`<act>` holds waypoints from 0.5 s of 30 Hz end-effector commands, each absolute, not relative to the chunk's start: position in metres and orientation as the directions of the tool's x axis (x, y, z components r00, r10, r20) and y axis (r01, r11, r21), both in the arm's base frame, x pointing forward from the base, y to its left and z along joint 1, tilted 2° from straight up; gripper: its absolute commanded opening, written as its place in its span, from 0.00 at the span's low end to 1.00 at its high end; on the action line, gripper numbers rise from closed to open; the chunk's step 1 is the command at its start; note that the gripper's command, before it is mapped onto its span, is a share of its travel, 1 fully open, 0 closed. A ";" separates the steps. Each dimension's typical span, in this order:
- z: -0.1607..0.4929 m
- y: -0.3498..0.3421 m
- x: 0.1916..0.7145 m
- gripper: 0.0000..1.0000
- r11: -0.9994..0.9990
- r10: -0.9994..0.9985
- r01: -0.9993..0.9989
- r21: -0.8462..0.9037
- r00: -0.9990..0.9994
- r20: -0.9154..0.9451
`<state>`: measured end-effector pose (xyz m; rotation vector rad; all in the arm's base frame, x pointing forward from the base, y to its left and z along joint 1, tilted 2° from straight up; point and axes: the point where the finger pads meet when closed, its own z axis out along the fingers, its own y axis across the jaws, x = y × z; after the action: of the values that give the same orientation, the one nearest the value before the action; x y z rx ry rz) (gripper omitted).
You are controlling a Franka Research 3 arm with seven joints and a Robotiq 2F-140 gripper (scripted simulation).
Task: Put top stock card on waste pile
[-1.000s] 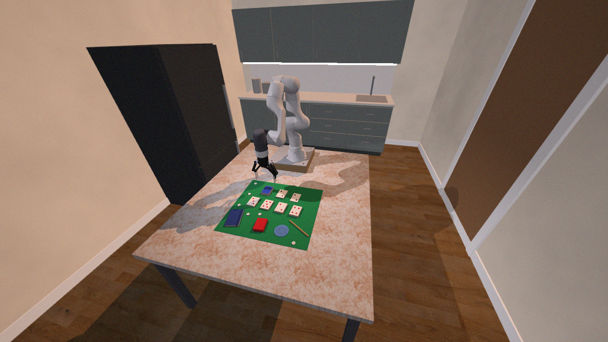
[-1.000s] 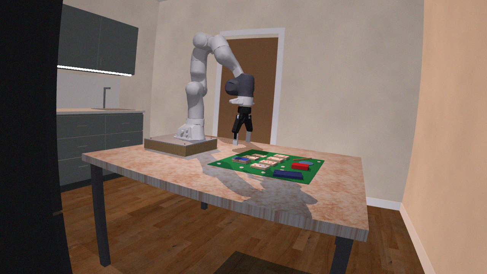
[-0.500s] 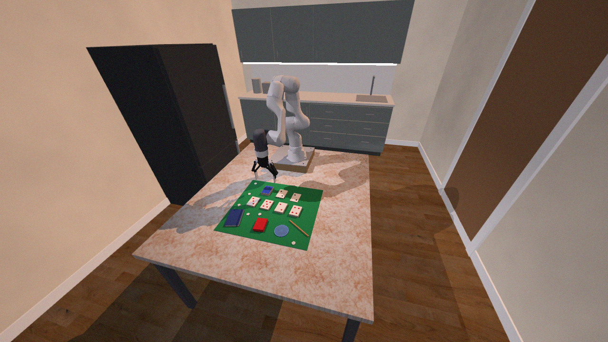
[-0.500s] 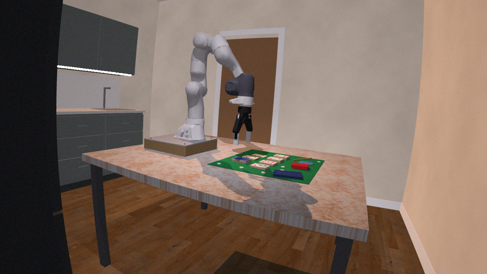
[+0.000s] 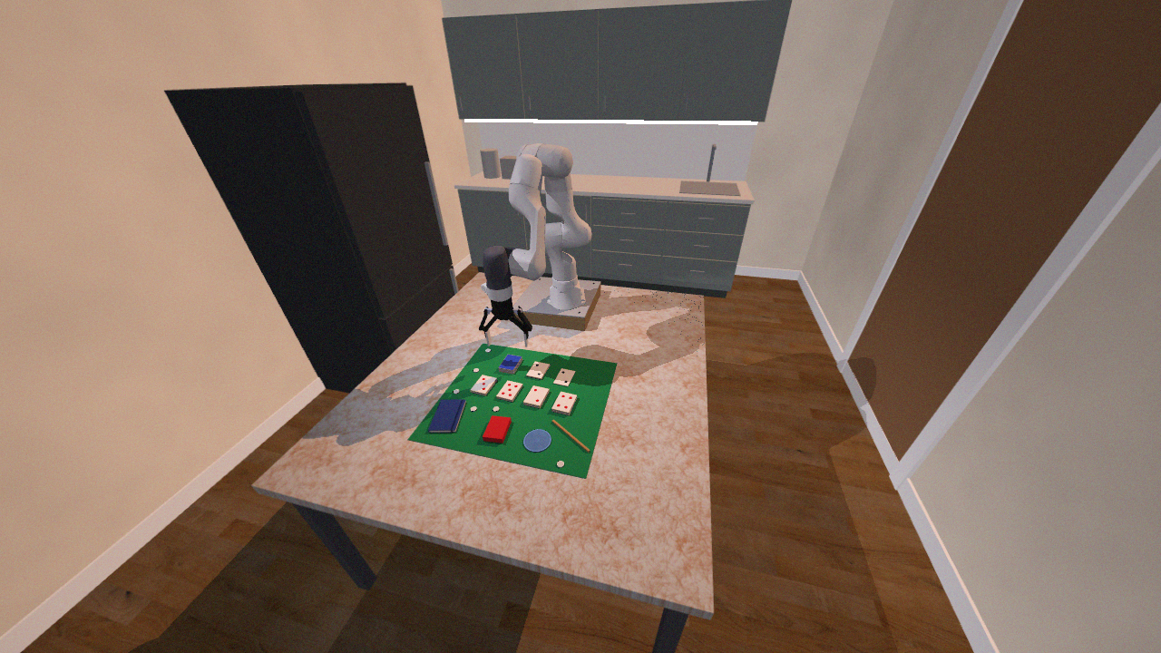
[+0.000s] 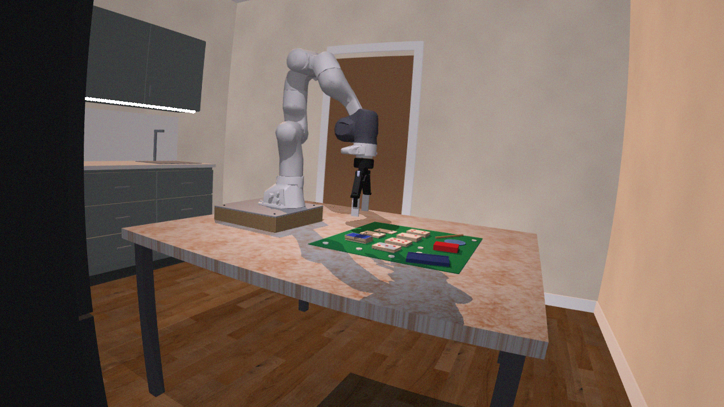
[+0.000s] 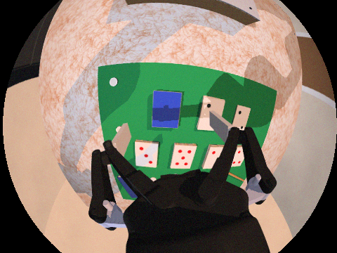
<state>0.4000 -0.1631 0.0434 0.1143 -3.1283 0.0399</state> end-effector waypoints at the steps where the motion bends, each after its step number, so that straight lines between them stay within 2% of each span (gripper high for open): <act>1: 0.043 -0.163 0.400 1.00 0.938 -0.345 -0.345 -0.021 -0.938 0.018; 10: 0.043 -0.163 0.400 1.00 0.821 -0.570 -0.571 -0.015 -0.821 0.023; 12: 0.043 -0.163 0.400 1.00 0.821 -0.570 -0.571 -0.015 -0.821 0.023; 15: 0.043 -0.163 0.400 1.00 0.738 -0.674 -0.675 -0.012 -0.738 0.025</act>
<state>0.3998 -0.1631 0.0432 0.7575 -3.0320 0.0346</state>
